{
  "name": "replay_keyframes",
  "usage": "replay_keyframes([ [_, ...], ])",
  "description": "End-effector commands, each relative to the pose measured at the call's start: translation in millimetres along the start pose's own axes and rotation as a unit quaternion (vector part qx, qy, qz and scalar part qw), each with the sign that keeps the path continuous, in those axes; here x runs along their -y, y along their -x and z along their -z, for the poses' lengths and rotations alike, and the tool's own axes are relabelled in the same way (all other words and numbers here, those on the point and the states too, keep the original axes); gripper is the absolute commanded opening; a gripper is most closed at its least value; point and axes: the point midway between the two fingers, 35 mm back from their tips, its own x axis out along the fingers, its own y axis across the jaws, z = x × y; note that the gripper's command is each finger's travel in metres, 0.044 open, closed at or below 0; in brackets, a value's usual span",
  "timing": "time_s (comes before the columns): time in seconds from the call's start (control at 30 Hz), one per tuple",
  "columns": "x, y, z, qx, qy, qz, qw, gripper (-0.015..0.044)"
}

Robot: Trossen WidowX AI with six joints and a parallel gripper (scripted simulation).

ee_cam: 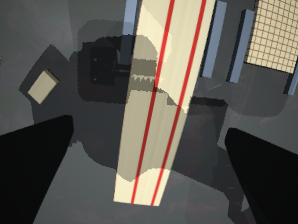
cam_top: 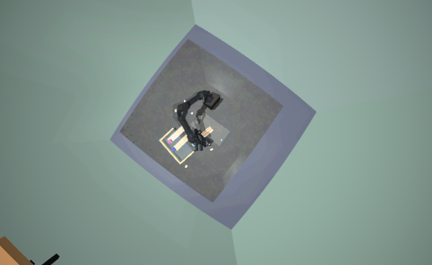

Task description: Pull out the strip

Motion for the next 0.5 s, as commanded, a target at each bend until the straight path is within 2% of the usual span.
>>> replay_keyframes([
  [0.0,0.5,-0.3,-14.8,-0.001,0.004,0.004,1.000,0.0440],
  [0.47,4.7,5.6,-74.7,0.000,0.003,0.005,1.000,0.0440],
])
